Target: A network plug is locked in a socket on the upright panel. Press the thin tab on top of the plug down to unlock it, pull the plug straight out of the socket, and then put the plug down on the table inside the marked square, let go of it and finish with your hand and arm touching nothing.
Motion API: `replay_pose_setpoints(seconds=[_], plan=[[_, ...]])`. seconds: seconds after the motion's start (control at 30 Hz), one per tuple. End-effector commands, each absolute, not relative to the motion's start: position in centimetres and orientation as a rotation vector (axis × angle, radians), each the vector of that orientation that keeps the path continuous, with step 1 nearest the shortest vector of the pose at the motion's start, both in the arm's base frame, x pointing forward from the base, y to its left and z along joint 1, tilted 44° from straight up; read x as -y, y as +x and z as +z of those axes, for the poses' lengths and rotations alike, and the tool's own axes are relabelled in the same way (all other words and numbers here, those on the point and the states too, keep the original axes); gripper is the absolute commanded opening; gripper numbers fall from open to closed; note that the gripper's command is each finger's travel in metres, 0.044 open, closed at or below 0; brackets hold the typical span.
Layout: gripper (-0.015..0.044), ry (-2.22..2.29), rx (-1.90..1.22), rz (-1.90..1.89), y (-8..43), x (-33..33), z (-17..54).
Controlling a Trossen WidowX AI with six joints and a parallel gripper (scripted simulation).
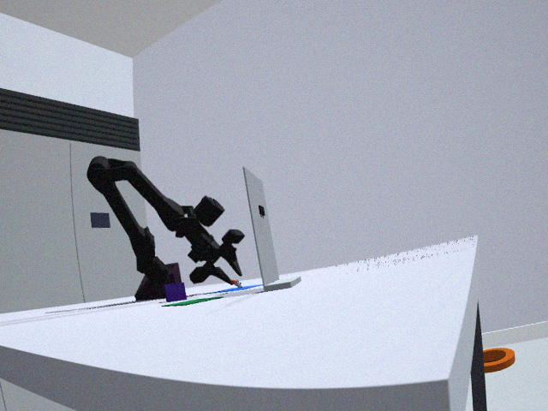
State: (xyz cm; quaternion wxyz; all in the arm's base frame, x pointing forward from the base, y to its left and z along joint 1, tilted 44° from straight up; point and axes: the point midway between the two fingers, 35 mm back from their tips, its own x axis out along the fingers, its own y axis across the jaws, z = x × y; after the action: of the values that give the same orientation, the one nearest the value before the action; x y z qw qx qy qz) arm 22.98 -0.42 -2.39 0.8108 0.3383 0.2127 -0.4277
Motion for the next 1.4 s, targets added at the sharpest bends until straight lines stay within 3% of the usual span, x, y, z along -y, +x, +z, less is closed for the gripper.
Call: replay_pose_setpoints(seconds=[0.0,1.37], plan=[[0.0156,0.726,-0.450,-0.916,22.8,0.2,-2.1],[0.0156,0.727,-0.460,-0.917,22.2,-2.7,0.4]])
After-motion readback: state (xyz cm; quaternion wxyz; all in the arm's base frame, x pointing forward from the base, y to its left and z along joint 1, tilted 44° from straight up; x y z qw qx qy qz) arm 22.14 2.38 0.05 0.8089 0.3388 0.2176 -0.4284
